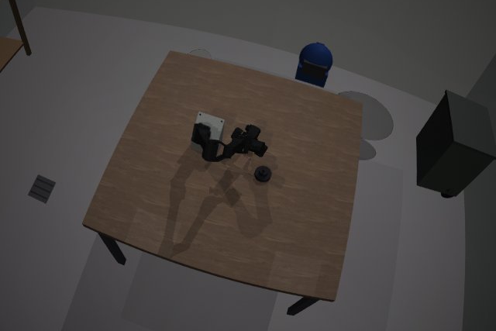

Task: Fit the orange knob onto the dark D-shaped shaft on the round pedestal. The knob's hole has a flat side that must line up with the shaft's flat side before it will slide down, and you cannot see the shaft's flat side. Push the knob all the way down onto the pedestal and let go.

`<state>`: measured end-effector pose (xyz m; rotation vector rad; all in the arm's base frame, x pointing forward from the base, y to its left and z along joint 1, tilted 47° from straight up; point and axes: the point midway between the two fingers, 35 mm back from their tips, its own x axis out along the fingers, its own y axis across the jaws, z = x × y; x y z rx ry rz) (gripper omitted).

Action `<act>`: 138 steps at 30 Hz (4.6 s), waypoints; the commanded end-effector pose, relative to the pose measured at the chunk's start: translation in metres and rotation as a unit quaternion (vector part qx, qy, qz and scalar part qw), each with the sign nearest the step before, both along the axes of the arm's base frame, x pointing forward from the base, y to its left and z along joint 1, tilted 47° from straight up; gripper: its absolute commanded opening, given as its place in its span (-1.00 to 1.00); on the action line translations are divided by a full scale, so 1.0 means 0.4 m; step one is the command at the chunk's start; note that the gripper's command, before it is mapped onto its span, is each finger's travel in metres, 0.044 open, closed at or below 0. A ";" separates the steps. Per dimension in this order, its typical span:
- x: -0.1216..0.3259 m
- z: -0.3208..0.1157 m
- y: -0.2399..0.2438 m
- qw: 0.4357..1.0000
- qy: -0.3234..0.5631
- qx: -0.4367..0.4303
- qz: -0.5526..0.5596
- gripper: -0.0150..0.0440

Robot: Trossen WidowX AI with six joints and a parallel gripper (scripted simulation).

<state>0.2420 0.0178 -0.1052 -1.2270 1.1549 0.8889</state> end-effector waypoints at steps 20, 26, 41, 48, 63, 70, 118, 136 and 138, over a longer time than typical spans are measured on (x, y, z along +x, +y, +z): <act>-0.019 0.031 -0.041 0.987 -0.025 0.154 0.039 0.12; -0.024 0.036 -0.054 0.979 -0.031 0.195 0.049 0.12; -0.030 0.050 -0.071 0.973 -0.036 0.222 0.055 0.12; -0.028 0.046 -0.067 0.972 -0.036 0.225 0.058 0.39; -0.028 0.046 -0.067 0.972 -0.036 0.225 0.058 0.39; -0.028 0.046 -0.067 0.972 -0.036 0.225 0.058 0.57; -0.036 0.222 0.126 0.932 0.056 -0.349 -0.084 1.00; -0.036 0.221 0.126 0.909 -0.040 -0.308 -0.279 1.00; -0.036 0.221 0.126 0.884 -0.083 -0.284 -0.362 1.00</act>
